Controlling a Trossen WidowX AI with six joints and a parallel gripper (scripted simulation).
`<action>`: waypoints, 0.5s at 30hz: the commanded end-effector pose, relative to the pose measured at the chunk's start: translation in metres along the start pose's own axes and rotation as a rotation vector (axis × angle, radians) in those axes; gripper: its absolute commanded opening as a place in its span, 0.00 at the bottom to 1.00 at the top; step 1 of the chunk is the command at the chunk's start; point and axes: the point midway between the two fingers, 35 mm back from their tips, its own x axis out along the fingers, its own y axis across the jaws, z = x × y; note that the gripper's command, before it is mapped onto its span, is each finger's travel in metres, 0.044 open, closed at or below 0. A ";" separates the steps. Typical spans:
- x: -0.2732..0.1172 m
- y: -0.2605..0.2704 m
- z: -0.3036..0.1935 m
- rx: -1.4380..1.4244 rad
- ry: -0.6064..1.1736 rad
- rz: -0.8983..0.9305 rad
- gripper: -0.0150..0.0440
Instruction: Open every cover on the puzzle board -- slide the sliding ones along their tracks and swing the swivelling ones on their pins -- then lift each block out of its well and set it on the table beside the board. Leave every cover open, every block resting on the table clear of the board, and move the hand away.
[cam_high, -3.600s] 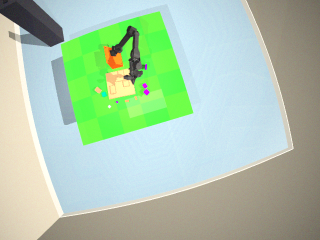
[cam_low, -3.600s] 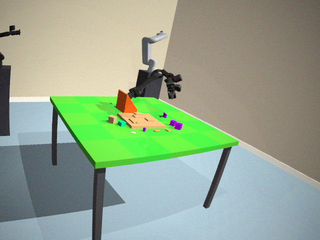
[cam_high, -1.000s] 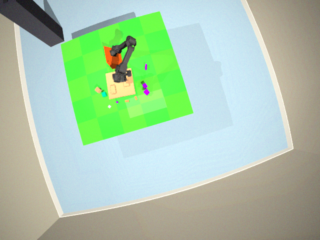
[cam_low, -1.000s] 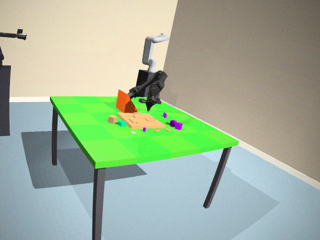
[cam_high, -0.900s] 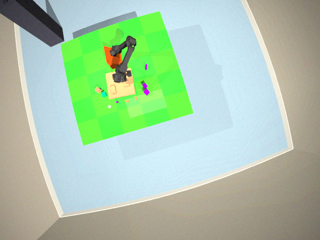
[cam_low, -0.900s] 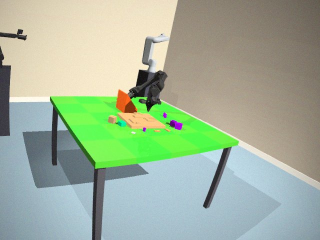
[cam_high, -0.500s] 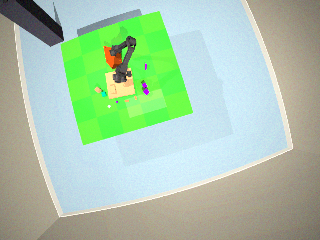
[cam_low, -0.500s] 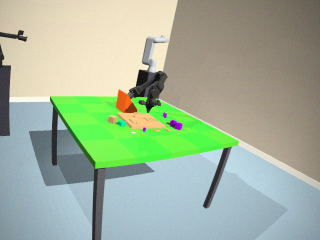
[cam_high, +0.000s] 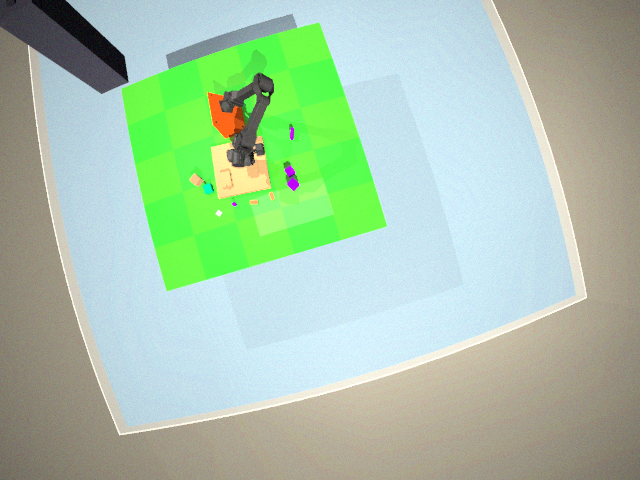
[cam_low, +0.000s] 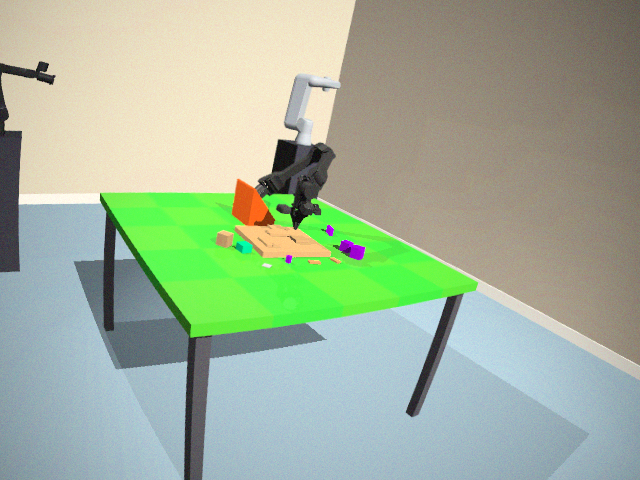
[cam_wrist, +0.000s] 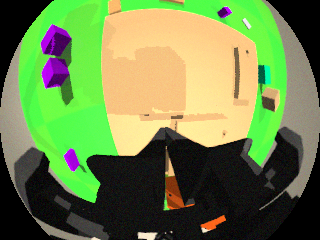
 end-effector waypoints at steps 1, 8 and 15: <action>0.006 -0.001 -0.002 0.009 0.007 0.004 0.25; 0.012 -0.001 -0.002 0.008 0.007 0.005 0.25; 0.019 0.000 -0.003 0.008 0.007 0.006 0.25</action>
